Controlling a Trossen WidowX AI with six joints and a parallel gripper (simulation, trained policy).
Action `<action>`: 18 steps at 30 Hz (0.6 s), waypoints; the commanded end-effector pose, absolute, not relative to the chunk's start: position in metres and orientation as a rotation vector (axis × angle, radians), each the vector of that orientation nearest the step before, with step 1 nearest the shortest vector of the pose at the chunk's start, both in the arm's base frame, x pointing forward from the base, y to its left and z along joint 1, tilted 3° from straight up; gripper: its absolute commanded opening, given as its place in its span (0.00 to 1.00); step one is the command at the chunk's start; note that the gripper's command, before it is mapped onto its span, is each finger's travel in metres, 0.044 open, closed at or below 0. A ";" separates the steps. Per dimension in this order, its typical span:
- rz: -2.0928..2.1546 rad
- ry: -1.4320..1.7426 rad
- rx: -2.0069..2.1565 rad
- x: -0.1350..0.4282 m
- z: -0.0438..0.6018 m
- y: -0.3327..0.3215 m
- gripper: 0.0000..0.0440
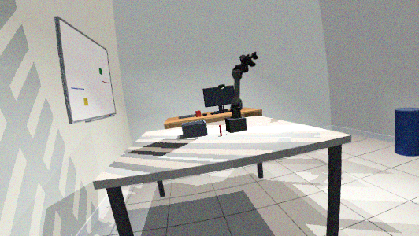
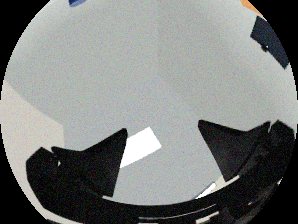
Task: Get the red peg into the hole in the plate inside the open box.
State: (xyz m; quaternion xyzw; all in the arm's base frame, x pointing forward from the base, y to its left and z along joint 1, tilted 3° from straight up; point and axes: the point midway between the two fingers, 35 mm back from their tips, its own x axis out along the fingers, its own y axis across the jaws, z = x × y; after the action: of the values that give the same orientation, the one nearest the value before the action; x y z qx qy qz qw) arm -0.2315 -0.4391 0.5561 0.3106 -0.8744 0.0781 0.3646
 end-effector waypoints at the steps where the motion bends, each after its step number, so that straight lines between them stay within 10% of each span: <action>1: 0.059 -2.304 0.910 -0.202 0.520 -0.479 1.00; 18: -0.592 -2.187 1.339 -0.035 0.391 -0.566 1.00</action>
State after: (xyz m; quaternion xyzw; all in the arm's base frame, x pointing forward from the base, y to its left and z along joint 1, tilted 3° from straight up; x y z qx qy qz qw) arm -0.0675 -0.5582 0.4174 0.4697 -0.8269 -0.1680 0.2596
